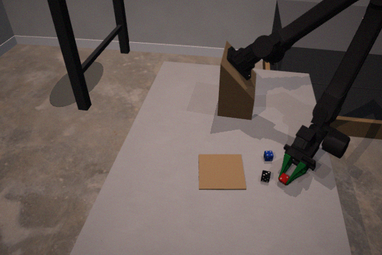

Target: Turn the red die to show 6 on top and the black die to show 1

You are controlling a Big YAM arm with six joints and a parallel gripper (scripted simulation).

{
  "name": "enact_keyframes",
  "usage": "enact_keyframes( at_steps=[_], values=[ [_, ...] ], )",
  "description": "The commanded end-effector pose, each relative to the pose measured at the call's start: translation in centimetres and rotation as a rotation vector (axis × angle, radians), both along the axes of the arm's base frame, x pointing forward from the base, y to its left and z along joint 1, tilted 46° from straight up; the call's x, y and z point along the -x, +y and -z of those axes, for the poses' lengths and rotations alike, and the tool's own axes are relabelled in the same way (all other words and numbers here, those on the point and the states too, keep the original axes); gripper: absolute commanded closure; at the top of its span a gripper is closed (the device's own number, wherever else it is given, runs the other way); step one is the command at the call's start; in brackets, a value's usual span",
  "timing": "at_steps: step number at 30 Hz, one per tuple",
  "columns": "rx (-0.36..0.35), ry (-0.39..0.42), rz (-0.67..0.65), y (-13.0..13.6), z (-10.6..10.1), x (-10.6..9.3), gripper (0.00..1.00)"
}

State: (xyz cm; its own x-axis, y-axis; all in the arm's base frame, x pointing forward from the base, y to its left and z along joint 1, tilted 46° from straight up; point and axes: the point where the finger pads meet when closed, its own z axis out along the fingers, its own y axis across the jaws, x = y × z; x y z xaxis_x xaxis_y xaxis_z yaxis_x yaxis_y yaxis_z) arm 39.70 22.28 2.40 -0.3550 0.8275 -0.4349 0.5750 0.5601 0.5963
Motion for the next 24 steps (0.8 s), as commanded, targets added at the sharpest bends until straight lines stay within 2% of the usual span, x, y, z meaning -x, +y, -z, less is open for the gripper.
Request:
enact_keyframes(
  at_steps=[1, 23, 24],
  values=[
    [-0.025, -0.025, 0.014, 0.23, -0.78, -0.50, 0.80],
    [-0.025, -0.025, 0.014, 0.23, -0.78, -0.50, 0.80],
    [-0.025, -0.025, 0.014, 0.23, -0.78, -0.50, 0.76]
  ],
)
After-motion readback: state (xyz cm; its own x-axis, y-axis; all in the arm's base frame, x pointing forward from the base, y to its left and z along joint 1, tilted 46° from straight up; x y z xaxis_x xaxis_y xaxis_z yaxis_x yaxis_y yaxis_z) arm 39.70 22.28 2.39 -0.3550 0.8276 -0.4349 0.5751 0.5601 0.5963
